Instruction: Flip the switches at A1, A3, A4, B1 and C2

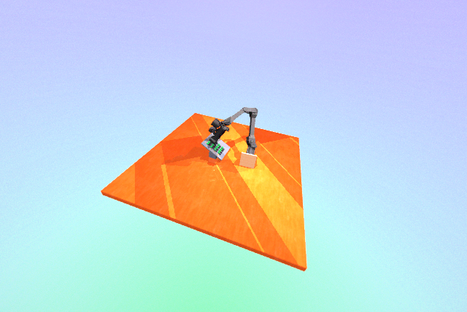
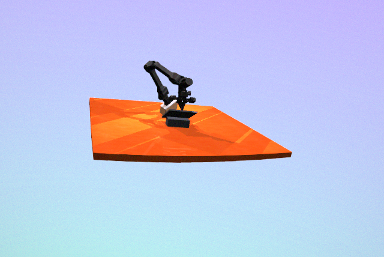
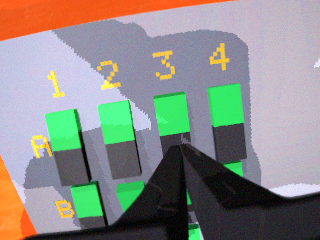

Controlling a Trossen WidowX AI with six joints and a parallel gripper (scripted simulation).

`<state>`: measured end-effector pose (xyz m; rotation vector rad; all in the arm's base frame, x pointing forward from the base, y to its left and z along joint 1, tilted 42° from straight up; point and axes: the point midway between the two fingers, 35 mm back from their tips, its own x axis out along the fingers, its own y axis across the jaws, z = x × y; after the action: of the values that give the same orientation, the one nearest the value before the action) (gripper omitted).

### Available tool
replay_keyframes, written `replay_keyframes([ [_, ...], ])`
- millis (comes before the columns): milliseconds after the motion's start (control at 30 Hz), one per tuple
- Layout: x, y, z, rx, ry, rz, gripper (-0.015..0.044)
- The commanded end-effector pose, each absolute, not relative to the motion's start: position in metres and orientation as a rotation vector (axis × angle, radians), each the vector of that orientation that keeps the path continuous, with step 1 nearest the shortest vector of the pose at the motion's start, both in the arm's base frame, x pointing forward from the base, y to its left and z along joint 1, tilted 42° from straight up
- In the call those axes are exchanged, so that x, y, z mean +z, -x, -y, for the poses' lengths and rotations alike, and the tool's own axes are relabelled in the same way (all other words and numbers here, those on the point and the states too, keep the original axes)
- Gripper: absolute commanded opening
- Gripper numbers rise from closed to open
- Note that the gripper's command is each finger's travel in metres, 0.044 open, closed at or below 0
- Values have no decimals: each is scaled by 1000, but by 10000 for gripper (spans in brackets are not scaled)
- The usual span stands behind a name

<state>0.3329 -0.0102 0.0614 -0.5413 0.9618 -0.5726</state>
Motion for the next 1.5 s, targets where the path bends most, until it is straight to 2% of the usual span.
replay_keyframes([
  [0,60,-334,10,-567,541,-962,0],
  [300,62,-333,9,-572,539,-962,0],
  [500,98,-308,-32,-573,533,-990,0],
  [700,99,-307,-33,-573,533,-990,0],
  [933,115,-302,-15,-574,534,-990,0],
  [1467,87,-321,16,-567,542,-963,0],
])
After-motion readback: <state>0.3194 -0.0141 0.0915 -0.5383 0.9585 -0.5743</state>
